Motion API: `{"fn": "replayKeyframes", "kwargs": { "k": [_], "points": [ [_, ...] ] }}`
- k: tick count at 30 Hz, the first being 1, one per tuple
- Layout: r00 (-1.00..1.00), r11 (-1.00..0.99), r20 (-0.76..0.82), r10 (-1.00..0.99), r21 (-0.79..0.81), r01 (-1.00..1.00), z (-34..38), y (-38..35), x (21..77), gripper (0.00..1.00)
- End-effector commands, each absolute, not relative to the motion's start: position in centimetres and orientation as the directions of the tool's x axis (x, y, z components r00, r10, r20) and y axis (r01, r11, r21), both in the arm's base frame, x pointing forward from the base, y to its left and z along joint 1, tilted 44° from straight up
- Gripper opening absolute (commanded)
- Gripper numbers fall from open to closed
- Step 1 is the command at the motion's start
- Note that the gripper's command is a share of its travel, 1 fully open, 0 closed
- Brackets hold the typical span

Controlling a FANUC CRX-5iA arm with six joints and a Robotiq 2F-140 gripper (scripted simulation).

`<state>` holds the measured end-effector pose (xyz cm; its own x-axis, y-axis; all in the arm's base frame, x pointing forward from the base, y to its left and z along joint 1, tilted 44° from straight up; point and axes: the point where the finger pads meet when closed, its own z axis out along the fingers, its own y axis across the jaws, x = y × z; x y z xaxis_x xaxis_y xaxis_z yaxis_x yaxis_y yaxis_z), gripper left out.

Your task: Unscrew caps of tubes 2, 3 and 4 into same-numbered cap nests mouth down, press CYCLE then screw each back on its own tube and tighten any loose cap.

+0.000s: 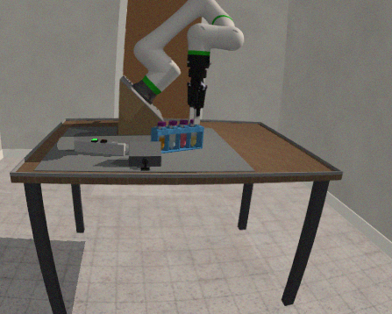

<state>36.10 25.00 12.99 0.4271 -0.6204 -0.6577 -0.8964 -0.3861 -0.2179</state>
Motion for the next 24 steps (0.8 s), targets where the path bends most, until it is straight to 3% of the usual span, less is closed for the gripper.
{"fn": "replayKeyframes", "kwargs": {
  "k": [1, 7, 8, 24],
  "points": [
    [0.368, -0.345, -0.670, -0.645, -0.175, -0.922, 13.00, 24.98, 36.11, 0.00],
    [0.285, -0.287, -0.682, -0.673, -0.115, -0.951, 13.00, 24.98, 36.11, 0.00],
    [0.285, -0.287, -0.682, -0.673, -0.115, -0.951, 13.00, 24.98, 36.11, 0.35],
    [0.285, -0.287, -0.682, -0.673, -0.115, -0.951, 13.86, 24.16, 36.25, 0.35]
  ]
}}
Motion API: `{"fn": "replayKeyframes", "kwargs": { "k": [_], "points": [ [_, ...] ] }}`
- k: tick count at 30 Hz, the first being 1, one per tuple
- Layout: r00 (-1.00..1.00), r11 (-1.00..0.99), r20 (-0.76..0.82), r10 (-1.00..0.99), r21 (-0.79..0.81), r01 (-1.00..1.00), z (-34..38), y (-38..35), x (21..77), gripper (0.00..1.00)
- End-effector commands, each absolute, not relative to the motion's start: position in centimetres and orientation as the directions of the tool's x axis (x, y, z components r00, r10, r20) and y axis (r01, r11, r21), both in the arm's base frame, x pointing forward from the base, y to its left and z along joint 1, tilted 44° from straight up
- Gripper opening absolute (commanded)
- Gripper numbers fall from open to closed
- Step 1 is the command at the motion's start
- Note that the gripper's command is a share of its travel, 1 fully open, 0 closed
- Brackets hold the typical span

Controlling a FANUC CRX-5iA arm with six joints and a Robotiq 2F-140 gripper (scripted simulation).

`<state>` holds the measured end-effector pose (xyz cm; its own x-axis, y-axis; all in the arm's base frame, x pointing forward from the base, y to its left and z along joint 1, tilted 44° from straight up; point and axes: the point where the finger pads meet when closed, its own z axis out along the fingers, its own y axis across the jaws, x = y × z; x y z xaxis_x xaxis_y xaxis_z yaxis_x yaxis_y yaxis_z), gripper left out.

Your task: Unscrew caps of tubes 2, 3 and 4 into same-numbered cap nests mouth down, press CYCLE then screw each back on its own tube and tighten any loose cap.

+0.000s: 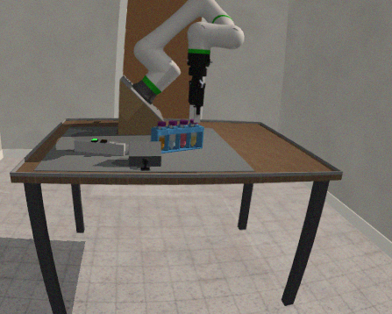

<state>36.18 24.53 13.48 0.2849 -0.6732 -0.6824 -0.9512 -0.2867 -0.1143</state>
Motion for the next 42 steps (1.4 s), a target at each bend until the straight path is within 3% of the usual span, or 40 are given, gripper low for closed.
{"fn": "replayKeyframes", "kwargs": {
  "k": [1, 14, 15, 42],
  "points": [
    [0.285, -0.287, -0.682, -0.673, -0.115, -0.951, 14.1, 24.0, 36.3, 0.35],
    [0.285, -0.287, -0.682, -0.673, -0.115, -0.951, 16.3, 21.9, 36.7, 0.35],
    [0.205, -0.229, -0.690, -0.695, -0.057, -0.972, 15.8, 21.5, 37.2, 0.00],
    [0.156, -0.194, -0.692, -0.705, -0.023, -0.981, 5.7, 12.9, 49.9, 0.00]
  ]
}}
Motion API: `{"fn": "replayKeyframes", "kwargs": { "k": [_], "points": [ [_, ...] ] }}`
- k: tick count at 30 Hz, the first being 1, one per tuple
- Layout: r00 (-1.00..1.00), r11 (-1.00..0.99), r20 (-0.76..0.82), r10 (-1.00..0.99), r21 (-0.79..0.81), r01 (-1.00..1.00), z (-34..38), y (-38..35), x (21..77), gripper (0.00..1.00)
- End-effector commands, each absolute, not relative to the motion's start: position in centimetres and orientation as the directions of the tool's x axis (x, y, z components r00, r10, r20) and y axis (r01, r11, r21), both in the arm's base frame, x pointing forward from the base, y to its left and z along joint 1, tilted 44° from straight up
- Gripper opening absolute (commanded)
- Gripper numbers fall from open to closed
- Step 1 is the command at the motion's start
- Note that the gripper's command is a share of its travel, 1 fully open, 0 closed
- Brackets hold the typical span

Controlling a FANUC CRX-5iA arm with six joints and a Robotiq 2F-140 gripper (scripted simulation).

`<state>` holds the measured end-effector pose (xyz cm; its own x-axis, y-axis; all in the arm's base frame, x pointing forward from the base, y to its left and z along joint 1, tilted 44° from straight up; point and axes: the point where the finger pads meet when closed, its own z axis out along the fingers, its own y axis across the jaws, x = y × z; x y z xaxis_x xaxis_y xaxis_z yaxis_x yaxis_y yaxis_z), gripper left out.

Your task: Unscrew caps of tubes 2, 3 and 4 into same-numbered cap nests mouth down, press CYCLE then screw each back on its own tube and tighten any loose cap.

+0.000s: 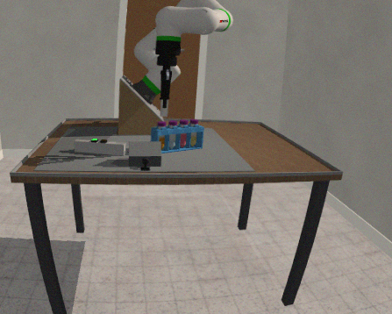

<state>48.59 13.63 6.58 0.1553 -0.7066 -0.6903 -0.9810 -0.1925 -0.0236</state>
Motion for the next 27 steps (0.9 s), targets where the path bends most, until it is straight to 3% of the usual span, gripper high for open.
{"fn": "replayKeyframes", "kwargs": {
  "k": [1, 20, 27],
  "points": [
    [0.156, -0.194, -0.692, -0.705, -0.023, -0.981, 5.2, 12.5, 50.4, 0.00],
    [0.156, -0.194, -0.692, -0.705, -0.023, -0.981, -4.0, 11.7, 56.4, 0.00],
    [0.156, -0.194, -0.692, -0.705, -0.023, -0.981, -4.3, 11.9, 56.4, 0.00]
  ]
}}
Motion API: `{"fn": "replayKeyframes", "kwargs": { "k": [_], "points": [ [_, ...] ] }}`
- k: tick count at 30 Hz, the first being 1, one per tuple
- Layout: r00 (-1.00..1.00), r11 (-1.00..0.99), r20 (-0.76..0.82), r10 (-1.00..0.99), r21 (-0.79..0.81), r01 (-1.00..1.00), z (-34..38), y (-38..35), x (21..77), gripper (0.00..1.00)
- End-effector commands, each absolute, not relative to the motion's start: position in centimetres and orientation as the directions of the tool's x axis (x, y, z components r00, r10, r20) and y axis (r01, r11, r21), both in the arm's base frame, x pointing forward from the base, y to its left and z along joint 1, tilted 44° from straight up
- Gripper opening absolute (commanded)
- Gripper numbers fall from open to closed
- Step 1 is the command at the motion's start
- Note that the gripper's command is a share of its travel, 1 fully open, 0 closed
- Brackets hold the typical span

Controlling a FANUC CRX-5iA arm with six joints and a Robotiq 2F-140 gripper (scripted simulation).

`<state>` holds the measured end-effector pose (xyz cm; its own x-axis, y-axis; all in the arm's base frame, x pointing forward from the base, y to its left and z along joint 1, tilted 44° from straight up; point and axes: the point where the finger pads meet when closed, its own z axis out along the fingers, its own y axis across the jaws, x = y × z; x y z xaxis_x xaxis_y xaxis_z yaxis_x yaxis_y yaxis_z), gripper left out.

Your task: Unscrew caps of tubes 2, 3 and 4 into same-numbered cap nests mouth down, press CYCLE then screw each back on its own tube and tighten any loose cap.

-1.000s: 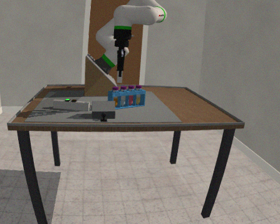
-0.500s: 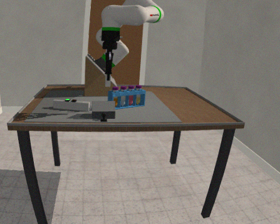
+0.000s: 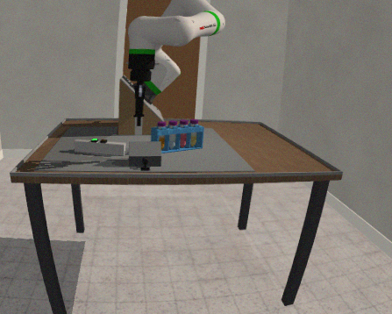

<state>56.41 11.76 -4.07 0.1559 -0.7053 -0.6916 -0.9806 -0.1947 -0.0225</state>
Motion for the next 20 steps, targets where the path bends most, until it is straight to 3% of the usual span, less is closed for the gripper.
{"fn": "replayKeyframes", "kwargs": {
  "k": [1, 20],
  "points": [
    [0.156, -0.194, -0.692, -0.705, -0.023, -0.981, -4.5, 12.1, 56.4, 0.00],
    [0.156, -0.194, -0.692, -0.705, -0.023, -0.981, -5.6, 13.2, 56.2, 0.00]
  ]
}}
